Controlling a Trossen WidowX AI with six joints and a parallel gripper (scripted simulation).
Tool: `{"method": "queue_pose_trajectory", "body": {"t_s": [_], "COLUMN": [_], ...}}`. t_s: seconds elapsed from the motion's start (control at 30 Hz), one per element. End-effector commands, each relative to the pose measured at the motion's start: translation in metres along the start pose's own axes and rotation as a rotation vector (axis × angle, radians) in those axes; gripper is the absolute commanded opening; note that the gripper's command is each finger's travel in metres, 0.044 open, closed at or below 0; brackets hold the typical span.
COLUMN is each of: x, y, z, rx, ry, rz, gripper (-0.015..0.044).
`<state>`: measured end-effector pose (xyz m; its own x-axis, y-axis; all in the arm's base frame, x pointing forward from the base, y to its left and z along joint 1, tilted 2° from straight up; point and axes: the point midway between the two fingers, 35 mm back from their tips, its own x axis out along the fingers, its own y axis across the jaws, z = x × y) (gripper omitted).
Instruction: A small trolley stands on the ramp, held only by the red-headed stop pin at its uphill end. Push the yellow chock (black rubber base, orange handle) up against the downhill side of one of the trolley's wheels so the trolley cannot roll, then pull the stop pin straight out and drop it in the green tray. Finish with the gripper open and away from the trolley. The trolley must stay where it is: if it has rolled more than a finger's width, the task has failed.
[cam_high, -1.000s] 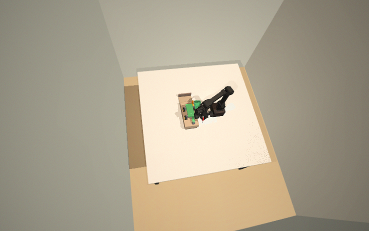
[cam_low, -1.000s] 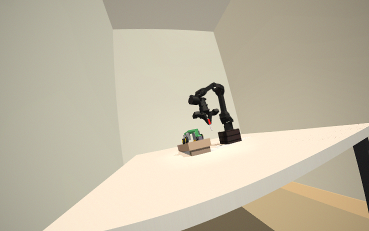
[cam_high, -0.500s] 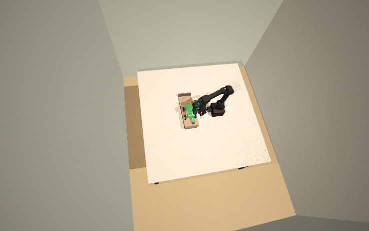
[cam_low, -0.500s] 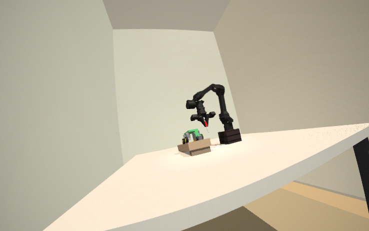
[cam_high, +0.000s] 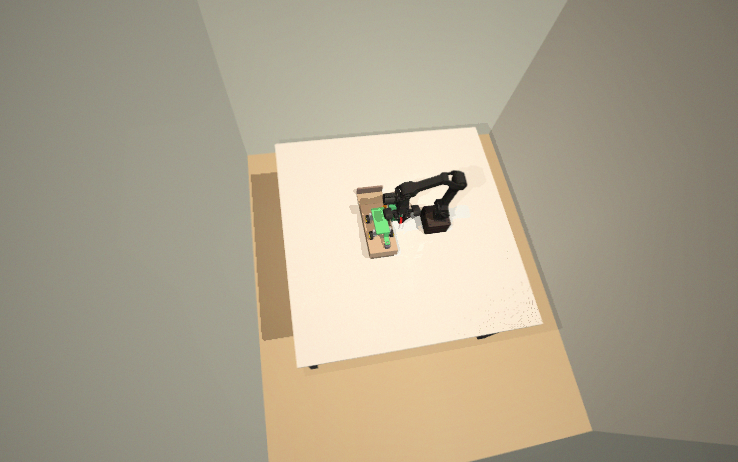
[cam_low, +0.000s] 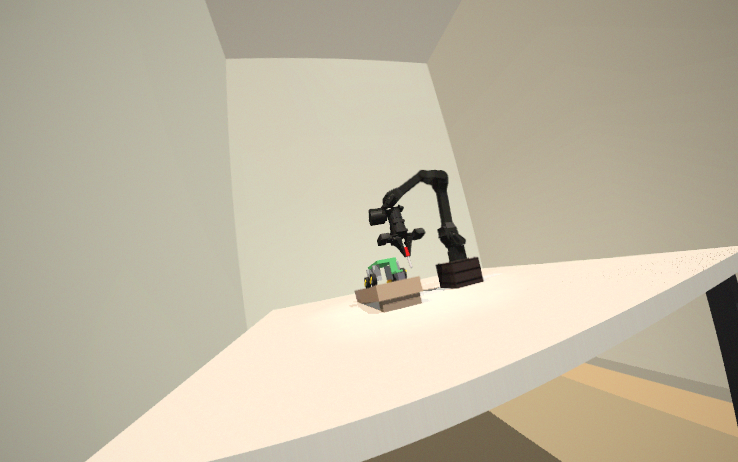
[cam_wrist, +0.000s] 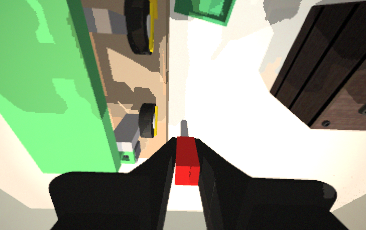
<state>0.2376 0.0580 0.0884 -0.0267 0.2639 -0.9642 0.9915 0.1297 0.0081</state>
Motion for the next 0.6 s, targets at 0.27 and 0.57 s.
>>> {"method": "queue_pose_trajectory", "body": {"t_s": [0.27,0.57], "x": [-0.006,-0.010], "y": [-0.001,-0.003], "z": [0.045,0.076], "rx": [-0.002,-0.002], "ry": [-0.003,-0.006], "rz": [-0.003,-0.004], "gripper": [0.0000,0.0000]}}
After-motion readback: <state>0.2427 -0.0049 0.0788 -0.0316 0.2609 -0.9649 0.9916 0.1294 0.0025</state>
